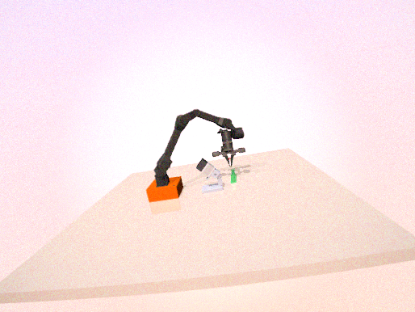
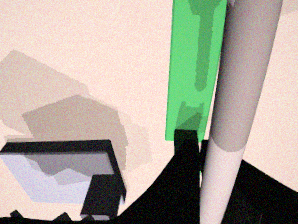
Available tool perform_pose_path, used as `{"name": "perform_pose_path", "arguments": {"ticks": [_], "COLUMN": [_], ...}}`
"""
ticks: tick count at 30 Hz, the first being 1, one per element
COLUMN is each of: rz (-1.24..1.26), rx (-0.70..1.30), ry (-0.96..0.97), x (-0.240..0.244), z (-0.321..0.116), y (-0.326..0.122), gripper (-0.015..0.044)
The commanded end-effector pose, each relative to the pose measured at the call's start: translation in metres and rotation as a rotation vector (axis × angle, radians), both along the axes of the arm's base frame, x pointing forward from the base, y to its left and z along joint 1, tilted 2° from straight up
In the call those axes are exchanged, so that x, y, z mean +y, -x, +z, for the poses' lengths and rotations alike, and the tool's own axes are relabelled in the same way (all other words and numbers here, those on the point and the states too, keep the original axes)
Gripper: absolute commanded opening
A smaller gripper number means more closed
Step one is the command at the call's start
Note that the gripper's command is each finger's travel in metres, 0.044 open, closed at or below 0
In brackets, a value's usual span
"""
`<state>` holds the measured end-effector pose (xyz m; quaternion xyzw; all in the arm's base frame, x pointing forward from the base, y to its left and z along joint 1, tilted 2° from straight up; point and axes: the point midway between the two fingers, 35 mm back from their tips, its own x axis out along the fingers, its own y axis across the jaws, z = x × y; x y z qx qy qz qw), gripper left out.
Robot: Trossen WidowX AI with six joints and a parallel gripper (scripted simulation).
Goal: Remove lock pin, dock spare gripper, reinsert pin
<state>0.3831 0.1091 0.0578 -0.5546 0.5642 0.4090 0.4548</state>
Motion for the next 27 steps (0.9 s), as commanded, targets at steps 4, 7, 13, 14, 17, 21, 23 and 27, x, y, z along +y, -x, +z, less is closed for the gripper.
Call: {"name": "perform_pose_path", "arguments": {"ticks": [4,7,13,14,17,21,23,27], "rz": [0.012,0.019,0.033,0.036,0.043,0.052,0.057,0.067], "rx": [-0.002,-0.002,-0.001,-0.001,0.0,0.0,0.001,0.002], "ry": [-0.001,-0.001,-0.001,0.0,0.0,0.0,0.0,0.0], "x": [0.004,0.005,0.008,0.008,0.008,0.009,0.009,0.009], "z": [0.007,0.009,0.013,0.014,0.015,0.017,0.018,0.019], "y": [0.017,0.026,0.043,0.046,0.055,0.067,0.073,0.085], "gripper": [0.0,0.0,0.0,0.0,0.0,0.0,0.0,0.0]}}
